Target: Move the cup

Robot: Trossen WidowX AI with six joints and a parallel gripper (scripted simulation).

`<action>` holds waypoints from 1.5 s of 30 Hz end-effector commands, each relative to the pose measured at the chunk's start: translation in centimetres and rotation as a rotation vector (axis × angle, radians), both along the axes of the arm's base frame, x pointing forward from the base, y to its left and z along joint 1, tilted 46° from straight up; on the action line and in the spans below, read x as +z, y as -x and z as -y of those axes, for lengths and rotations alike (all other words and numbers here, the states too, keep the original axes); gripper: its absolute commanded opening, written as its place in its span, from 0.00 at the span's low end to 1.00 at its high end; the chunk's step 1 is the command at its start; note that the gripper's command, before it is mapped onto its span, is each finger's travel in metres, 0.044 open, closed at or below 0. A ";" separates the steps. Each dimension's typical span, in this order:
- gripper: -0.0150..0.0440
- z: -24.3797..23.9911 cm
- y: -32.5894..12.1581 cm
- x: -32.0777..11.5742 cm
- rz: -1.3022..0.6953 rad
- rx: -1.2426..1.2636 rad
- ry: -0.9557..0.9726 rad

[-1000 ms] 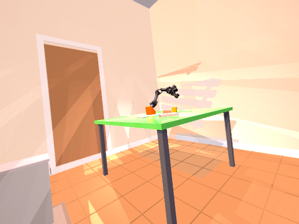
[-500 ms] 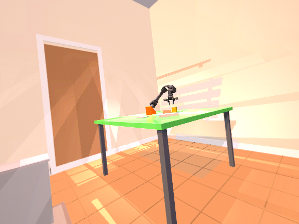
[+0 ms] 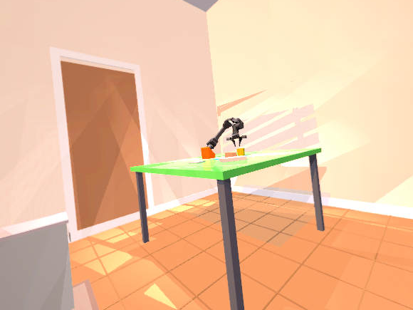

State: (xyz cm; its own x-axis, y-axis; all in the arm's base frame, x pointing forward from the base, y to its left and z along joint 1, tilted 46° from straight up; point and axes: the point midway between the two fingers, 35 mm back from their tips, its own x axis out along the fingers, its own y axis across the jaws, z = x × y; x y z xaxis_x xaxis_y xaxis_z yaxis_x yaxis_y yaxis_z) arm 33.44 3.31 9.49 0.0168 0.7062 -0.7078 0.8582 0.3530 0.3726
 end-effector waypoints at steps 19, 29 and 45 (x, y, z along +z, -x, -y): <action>0.54 -2.7 0.2 -2.6 -0.012 -0.001 -0.007; 0.54 -3.9 0.3 -3.7 -0.012 -0.001 -0.009; 0.45 -4.0 0.1 -3.7 -0.002 0.003 -0.005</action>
